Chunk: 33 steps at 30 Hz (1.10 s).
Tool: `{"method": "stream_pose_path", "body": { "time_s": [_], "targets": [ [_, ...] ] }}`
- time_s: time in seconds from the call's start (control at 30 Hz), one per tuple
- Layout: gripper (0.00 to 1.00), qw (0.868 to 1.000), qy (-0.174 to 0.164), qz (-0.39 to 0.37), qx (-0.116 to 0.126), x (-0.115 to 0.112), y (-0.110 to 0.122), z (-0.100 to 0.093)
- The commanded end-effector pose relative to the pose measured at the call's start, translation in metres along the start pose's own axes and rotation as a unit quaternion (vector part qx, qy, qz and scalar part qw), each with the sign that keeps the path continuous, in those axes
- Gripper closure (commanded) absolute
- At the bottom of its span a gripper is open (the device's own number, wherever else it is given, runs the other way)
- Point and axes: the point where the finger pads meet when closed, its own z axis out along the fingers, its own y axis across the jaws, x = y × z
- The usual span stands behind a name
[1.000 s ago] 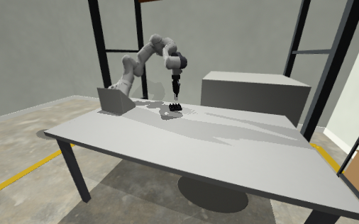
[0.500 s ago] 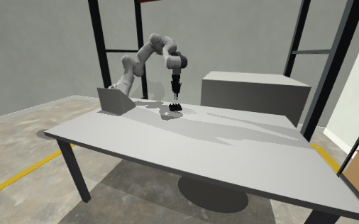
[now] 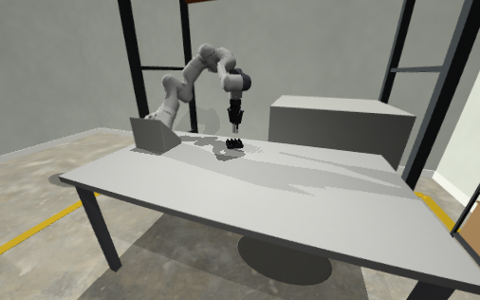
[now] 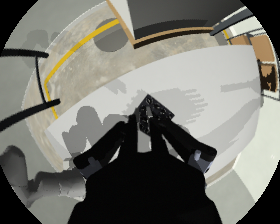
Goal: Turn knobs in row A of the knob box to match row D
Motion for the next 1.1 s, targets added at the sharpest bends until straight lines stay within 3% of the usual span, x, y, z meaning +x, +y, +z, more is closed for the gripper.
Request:
{"method": "stream_pose_path", "body": {
  "time_s": [0.0,0.73,1.07],
  "targets": [
    [0.88,0.997,0.002,-0.078,-0.004,-0.0026,0.0007,0.0003],
    [0.88,0.972,0.001,-0.235,-0.004,-0.0025,0.0011,-0.0039],
    [0.88,0.945,0.000,-0.327,-0.005,-0.0024,0.0015,-0.0066]
  ]
}}
